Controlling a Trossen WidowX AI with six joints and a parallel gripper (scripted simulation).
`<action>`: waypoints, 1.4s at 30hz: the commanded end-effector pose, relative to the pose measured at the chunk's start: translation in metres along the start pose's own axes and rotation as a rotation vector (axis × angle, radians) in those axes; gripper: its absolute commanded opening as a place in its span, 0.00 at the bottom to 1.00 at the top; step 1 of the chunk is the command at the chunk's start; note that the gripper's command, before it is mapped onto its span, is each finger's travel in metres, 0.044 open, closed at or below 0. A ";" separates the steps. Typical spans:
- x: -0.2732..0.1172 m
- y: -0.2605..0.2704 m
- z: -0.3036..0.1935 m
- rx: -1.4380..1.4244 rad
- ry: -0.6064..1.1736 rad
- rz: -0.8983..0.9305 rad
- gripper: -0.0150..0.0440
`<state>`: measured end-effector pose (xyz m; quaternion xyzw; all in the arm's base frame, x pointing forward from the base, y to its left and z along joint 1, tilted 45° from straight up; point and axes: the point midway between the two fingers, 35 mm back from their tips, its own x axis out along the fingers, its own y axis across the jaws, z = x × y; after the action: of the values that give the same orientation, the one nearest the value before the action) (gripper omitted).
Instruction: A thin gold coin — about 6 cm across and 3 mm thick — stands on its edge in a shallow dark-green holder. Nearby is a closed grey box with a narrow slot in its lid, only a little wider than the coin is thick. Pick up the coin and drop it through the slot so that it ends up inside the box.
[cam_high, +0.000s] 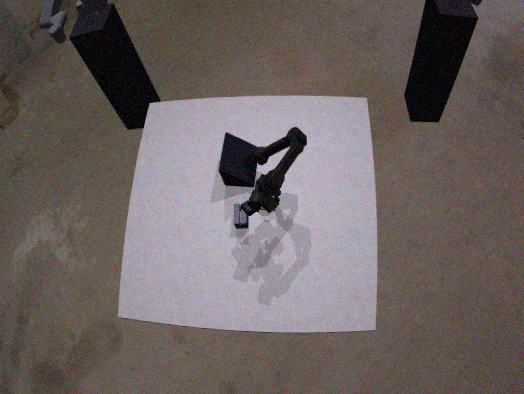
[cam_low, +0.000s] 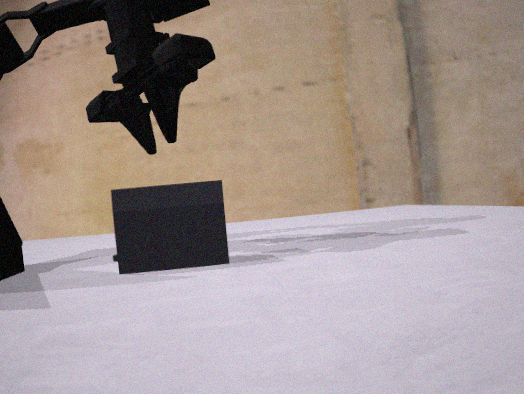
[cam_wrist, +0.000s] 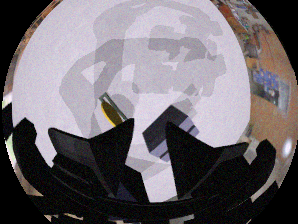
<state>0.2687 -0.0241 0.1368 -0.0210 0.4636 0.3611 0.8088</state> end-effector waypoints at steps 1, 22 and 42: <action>-0.016 0.033 -0.023 -0.566 -0.006 0.215 0.53; -0.019 0.037 -0.025 -0.697 -0.026 0.241 0.53; 0.036 0.047 -0.027 -0.698 -0.027 0.240 0.53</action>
<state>0.2311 0.0170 0.1118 -0.2380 0.3016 0.5898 0.7103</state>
